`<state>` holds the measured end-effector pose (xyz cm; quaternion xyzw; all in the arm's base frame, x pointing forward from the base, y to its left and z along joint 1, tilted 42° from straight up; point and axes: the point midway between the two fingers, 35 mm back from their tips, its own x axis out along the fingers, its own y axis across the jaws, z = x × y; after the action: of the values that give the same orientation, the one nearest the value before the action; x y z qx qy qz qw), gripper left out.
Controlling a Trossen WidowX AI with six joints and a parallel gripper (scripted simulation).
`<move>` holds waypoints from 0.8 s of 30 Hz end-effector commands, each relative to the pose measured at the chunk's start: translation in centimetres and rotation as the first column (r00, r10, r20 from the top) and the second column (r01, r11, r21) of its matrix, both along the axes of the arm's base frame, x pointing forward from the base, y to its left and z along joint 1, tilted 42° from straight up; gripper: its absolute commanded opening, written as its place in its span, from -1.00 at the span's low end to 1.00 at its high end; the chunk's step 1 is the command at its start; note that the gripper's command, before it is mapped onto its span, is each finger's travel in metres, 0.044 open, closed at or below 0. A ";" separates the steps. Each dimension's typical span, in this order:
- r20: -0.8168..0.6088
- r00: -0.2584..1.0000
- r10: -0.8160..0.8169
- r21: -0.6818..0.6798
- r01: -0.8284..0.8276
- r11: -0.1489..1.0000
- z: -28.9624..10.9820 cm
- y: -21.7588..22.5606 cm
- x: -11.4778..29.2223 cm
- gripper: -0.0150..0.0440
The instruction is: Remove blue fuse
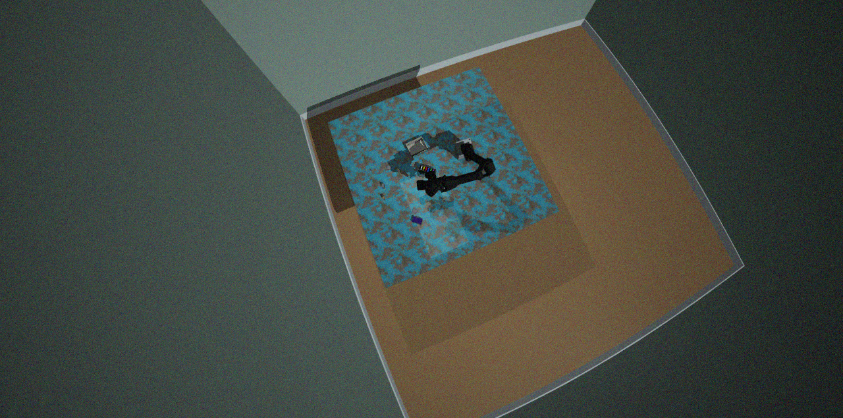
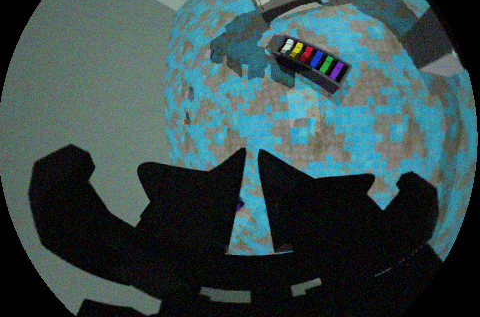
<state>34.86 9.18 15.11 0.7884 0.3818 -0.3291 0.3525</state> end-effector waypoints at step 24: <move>-0.562 0.825 0.067 0.332 0.151 0.931 -12.7 -6.4 -5.8 -0.28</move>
<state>29.05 2.58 2.70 0.7156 0.5044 -0.4781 0.0694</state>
